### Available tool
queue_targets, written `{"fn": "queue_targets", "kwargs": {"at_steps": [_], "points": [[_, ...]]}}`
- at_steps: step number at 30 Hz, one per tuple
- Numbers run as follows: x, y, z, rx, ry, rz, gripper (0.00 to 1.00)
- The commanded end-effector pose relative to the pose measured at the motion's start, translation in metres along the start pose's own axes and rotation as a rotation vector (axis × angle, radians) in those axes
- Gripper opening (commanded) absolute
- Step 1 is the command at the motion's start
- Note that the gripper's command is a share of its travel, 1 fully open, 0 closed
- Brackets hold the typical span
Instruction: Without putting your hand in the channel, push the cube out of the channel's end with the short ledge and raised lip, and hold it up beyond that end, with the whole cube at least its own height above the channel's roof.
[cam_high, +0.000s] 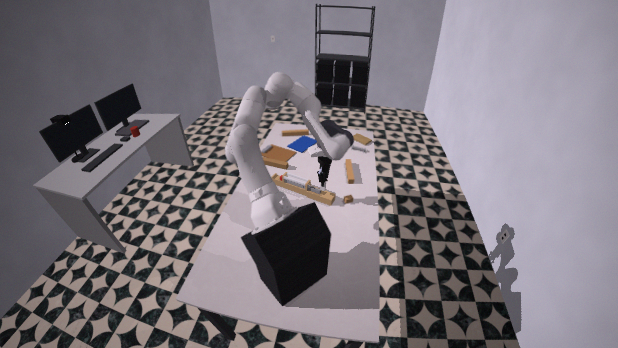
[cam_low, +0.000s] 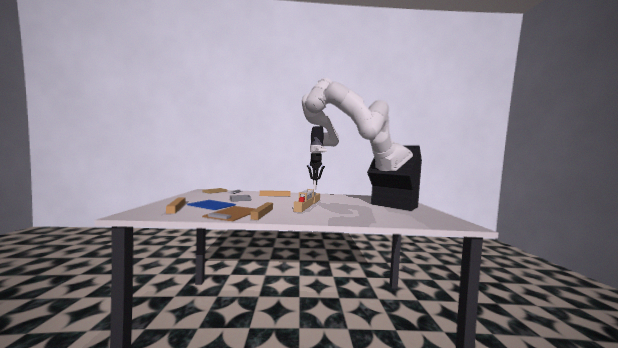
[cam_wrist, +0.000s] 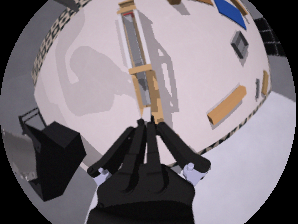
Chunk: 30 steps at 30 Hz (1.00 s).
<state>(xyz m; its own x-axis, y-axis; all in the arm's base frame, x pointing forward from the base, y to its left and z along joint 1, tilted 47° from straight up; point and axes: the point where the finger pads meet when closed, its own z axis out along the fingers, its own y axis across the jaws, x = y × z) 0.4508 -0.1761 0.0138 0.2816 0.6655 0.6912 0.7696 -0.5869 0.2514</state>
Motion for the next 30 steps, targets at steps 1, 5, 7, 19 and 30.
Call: {"fn": "queue_targets", "kwargs": {"at_steps": [1, 5, 7, 19, 30], "points": [[-0.005, 0.005, 0.004, -0.011, -0.013, -0.031, 0.00], [-0.005, 0.005, 0.009, -0.011, -0.013, -0.031, 0.00], [-0.005, 0.005, 0.009, -0.011, -0.013, -0.031, 0.00], [-0.005, 0.005, 0.029, -0.011, -0.013, -0.031, 0.00], [0.003, 0.005, 0.029, -0.011, -0.013, -0.031, 0.00]]}}
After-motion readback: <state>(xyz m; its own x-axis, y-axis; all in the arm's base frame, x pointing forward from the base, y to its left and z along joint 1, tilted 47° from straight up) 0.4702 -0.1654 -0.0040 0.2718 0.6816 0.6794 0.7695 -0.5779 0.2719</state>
